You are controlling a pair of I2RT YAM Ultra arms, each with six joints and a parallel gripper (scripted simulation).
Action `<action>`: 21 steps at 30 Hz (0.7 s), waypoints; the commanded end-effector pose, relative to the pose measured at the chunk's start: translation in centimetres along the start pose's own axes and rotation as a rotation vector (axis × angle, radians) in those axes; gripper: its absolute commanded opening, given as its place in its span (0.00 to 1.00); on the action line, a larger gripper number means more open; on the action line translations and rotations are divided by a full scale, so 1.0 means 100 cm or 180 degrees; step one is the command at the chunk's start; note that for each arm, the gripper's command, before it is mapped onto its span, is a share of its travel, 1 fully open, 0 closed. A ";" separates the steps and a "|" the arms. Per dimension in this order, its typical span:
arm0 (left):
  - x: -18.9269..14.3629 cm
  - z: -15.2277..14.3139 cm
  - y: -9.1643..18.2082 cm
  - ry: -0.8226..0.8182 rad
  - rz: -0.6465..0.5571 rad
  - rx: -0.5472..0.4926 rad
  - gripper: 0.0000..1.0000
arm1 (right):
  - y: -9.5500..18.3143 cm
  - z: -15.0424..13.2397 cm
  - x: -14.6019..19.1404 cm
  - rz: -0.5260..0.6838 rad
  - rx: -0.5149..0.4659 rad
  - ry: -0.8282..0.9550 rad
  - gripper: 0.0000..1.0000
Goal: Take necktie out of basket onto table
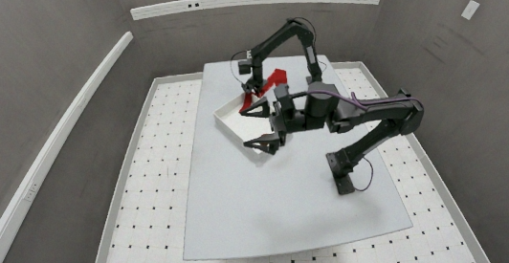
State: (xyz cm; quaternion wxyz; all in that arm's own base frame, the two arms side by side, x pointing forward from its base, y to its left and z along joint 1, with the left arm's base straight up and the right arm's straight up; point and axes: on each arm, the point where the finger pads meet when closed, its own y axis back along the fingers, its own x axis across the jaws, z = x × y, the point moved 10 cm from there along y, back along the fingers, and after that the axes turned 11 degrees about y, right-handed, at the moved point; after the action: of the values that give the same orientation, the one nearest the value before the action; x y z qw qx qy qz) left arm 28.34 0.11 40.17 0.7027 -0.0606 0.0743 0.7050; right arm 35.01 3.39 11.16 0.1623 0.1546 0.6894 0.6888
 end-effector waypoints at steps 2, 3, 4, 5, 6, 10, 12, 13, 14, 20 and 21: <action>0.000 0.000 0.000 0.0000 0.0000 0.0000 1.00 | -0.007 0.003 0.003 0.0034 0.0005 0.0026 0.06; 0.000 0.000 0.000 0.0000 0.0000 0.0000 1.00 | -0.007 0.003 0.003 0.0034 0.0005 0.0026 0.04; 0.000 0.000 0.000 0.0000 0.0000 0.0000 1.00 | -0.007 0.003 0.003 0.0034 0.0005 0.0026 0.04; 0.000 0.000 0.000 0.0000 0.0000 0.0000 1.00 | -0.007 0.003 0.003 0.0034 0.0005 0.0026 0.04; 0.000 0.000 0.000 0.0000 0.0000 0.0000 1.00 | -0.007 0.003 0.003 0.0034 0.0005 0.0026 0.04; 0.000 0.000 0.000 0.0000 0.0000 0.0000 1.00 | -0.007 0.003 0.003 0.0034 0.0005 0.0026 0.04; 0.000 0.000 0.000 0.0000 0.0000 0.0000 1.00 | -0.005 0.003 0.003 0.0034 0.0005 0.0026 0.04; 0.000 0.000 0.000 0.0000 0.0000 0.0000 1.00 | -0.003 0.003 0.003 0.0034 0.0005 0.0026 0.04; 0.000 0.000 0.000 0.0000 0.0000 0.0000 1.00 | -0.001 0.003 0.003 0.0034 0.0005 0.0026 0.04; 0.000 0.000 0.000 0.0000 0.0000 0.0000 1.00 | 0.012 0.003 0.003 0.0034 0.0005 0.0026 0.04; 0.000 0.000 0.000 0.0000 0.0000 0.0000 1.00 | 0.015 0.003 0.003 0.0034 0.0005 0.0026 0.04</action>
State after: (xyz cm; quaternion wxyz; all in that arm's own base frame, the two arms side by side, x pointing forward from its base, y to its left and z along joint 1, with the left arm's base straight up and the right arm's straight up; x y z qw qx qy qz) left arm 28.34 0.11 40.17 0.7027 -0.0606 0.0743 0.7050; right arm 34.80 3.59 11.47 0.1563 0.1556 0.6910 0.6884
